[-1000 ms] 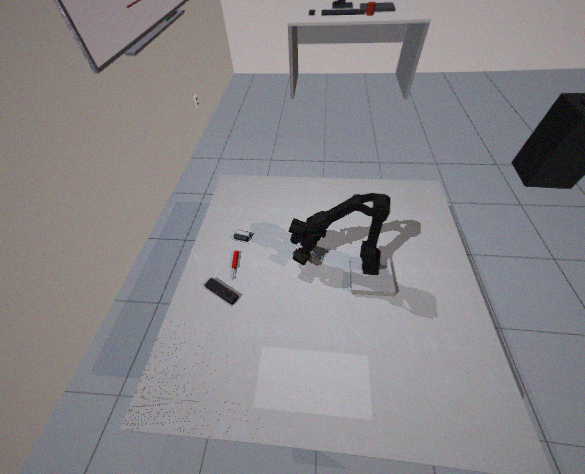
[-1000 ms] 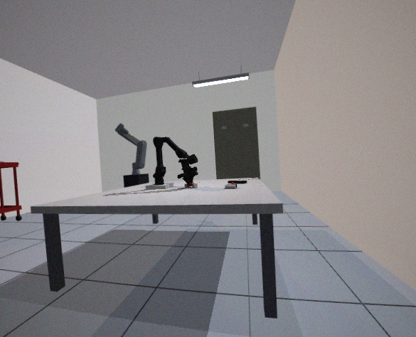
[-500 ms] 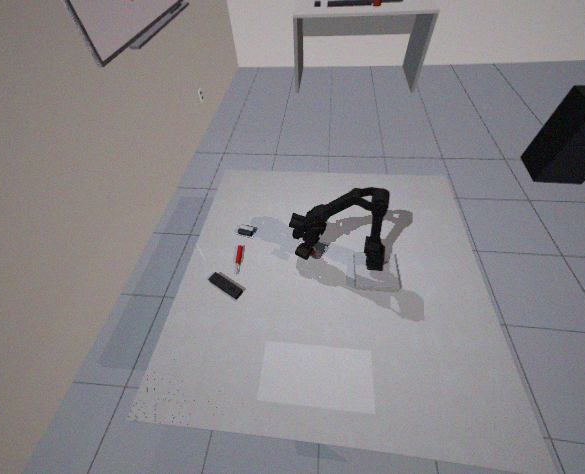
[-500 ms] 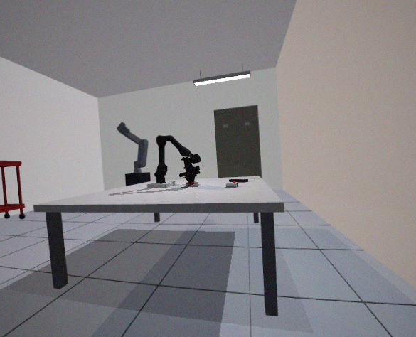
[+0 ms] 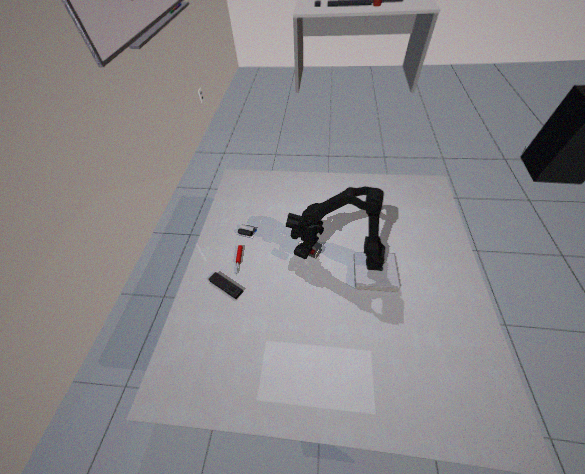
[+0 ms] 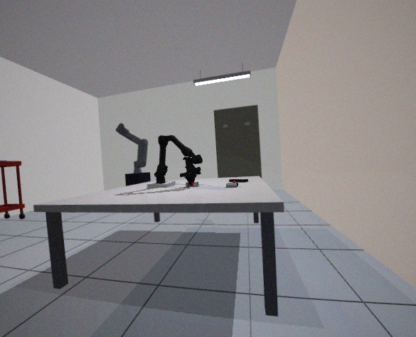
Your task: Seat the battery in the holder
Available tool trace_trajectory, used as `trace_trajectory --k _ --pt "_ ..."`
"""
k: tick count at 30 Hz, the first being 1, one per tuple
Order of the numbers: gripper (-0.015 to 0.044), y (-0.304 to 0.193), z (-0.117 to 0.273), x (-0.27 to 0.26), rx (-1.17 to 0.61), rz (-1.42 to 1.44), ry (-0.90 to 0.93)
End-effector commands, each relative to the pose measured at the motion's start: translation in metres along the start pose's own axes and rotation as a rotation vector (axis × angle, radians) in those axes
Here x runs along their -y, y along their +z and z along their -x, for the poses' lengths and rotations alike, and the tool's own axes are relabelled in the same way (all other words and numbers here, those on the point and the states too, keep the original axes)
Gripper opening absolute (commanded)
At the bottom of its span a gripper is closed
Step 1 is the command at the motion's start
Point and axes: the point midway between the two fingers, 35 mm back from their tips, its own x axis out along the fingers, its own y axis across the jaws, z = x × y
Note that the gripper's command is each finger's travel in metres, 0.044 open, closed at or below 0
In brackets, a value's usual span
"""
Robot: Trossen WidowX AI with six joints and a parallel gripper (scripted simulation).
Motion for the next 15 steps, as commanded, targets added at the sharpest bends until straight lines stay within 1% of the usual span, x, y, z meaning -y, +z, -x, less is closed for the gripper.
trace_trajectory --k 1,15 --pt "0.0086 -0.0022 -0.0016 -0.0002 -0.041 0.003 0.002" --pt "0.0086 0.0021 -0.0019 -0.0002 -0.075 0.001 -0.001"
